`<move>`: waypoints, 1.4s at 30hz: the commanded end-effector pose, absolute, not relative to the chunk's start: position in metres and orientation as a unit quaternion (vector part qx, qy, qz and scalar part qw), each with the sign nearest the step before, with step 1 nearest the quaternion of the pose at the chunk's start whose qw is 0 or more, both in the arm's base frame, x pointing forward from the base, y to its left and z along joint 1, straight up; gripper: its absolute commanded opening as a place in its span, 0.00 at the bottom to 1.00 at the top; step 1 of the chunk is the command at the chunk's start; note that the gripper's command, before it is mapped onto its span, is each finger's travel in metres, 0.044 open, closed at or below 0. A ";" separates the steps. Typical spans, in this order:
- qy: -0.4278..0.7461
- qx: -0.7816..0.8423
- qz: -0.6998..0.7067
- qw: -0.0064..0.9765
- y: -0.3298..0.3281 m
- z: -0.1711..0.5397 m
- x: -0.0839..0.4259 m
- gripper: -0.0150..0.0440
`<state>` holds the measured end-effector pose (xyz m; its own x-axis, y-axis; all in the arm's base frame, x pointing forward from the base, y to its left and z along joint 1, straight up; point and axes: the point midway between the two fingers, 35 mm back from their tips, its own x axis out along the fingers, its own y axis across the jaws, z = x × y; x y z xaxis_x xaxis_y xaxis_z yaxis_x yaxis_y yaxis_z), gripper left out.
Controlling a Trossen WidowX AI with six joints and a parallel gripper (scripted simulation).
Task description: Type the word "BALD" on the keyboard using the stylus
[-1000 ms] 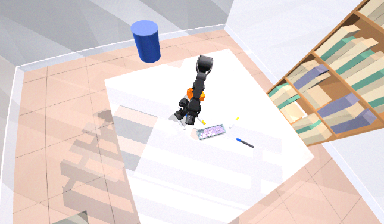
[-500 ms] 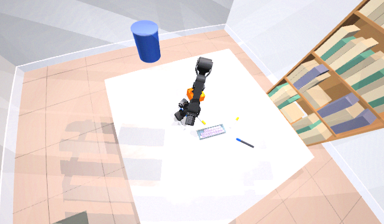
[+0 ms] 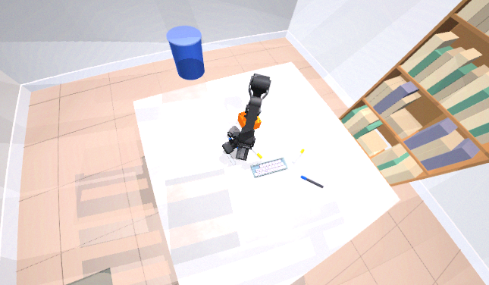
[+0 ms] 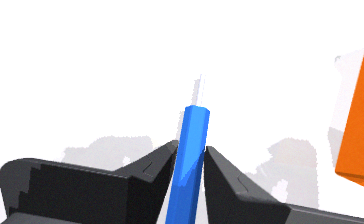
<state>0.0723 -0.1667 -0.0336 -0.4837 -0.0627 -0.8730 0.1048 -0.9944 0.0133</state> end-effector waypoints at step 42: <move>0.247 0.432 -0.837 0.227 -0.175 0.023 0.100 0.25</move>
<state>0.0947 -0.1738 0.0218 -0.5113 -0.1504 -0.8461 0.5186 -0.8391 -0.1643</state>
